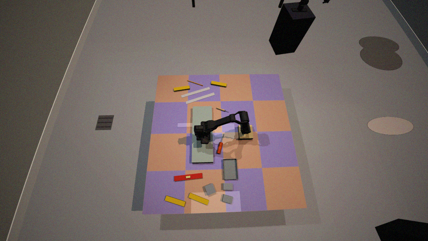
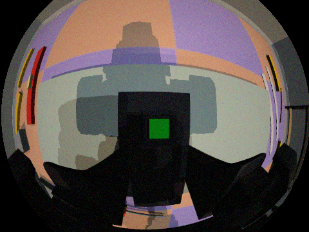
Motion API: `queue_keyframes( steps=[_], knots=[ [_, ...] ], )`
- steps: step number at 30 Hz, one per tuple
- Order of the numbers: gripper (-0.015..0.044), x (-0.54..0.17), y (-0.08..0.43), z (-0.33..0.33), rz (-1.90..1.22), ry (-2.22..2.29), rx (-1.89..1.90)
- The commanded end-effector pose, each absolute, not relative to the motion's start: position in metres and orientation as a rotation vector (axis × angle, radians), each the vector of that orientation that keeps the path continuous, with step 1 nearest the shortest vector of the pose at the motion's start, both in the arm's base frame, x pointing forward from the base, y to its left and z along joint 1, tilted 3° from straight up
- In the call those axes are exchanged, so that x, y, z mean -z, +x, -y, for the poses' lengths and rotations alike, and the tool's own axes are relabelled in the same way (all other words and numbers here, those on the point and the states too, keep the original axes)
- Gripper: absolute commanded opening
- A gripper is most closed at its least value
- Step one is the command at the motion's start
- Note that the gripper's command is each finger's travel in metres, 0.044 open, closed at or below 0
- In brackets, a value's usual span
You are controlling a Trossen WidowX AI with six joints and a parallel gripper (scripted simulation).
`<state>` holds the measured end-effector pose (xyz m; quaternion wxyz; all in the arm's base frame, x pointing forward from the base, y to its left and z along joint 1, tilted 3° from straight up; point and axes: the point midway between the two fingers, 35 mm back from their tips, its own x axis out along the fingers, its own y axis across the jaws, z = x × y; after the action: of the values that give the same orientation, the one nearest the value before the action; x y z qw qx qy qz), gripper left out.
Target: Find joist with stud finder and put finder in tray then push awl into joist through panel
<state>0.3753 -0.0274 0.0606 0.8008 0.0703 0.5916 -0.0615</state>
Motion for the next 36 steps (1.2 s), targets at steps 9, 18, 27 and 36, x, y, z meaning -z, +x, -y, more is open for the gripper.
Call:
queue_keyframes(
  steps=[9, 18, 27, 36],
  knots=[
    [0.0000, -0.063, 0.383, -0.013, -1.268, 0.159, 0.119],
    [0.0000, -0.064, 0.387, -0.039, -1.268, 0.161, 0.117],
    [0.0000, -0.066, 0.392, -0.065, -1.268, 0.163, 0.116],
    [0.0000, -0.068, 0.397, -0.092, -1.268, 0.165, 0.114]
  ],
)
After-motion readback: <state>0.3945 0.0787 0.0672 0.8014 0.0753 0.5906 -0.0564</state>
